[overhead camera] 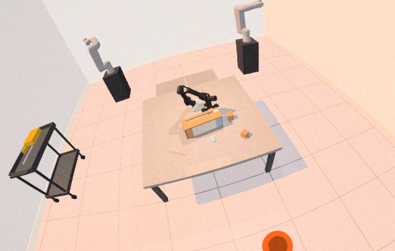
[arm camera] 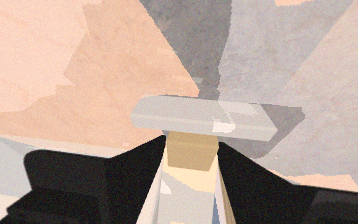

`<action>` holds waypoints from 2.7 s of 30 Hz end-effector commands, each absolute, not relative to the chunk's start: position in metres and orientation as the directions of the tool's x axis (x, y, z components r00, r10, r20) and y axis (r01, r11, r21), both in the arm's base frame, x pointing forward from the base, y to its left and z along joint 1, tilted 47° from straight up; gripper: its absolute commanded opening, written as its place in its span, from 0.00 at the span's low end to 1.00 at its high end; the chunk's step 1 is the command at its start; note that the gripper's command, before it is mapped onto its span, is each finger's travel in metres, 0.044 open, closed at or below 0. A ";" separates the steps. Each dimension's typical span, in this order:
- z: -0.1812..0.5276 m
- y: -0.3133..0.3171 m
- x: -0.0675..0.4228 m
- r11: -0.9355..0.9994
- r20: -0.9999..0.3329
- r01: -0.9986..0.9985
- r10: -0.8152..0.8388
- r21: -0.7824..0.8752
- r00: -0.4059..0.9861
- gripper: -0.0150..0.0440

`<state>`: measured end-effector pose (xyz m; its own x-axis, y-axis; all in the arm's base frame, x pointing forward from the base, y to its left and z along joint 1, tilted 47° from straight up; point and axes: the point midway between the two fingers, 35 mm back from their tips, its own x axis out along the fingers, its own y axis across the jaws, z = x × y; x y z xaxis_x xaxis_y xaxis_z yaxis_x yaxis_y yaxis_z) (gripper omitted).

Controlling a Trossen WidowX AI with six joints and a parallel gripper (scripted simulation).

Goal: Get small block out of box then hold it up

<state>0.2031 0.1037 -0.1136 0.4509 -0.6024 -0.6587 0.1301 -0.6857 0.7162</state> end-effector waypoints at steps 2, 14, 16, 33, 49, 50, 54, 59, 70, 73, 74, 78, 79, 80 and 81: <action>-0.114 0.102 0.203 -0.679 -0.654 0.135 -0.604 0.721 0.455 0.47; -0.090 0.130 0.202 -0.684 -0.658 0.134 -0.602 0.717 0.452 0.25; -0.082 0.139 0.201 -0.685 -0.659 0.133 -0.602 0.717 0.451 0.25; -0.016 0.194 0.211 -0.623 -0.740 0.409 -0.492 0.667 0.458 0.25; 0.011 0.210 0.213 -0.571 -0.770 0.517 -0.440 0.637 0.462 0.25; 0.011 0.210 0.213 -0.571 -0.770 0.517 -0.440 0.637 0.462 0.25; 0.011 0.210 0.213 -0.571 -0.770 0.517 -0.440 0.637 0.462 0.25; 0.011 0.210 0.213 -0.571 -0.770 0.517 -0.440 0.637 0.462 0.25; 0.011 0.210 0.213 -0.571 -0.770 0.517 -0.440 0.637 0.462 0.25; 0.011 0.210 0.213 -0.571 -0.770 0.517 -0.440 0.637 0.462 0.25; 0.011 0.210 0.213 -0.571 -0.770 0.517 -0.440 0.637 0.462 0.25; 0.011 0.210 0.213 -0.571 -0.770 0.517 -0.440 0.637 0.462 0.25; 0.011 0.210 0.213 -0.571 -0.770 0.517 -0.440 0.637 0.462 0.25; 0.011 0.210 0.213 -0.571 -0.770 0.517 -0.440 0.637 0.462 0.25; 0.011 0.210 0.213 -0.571 -0.770 0.517 -0.440 0.637 0.462 0.25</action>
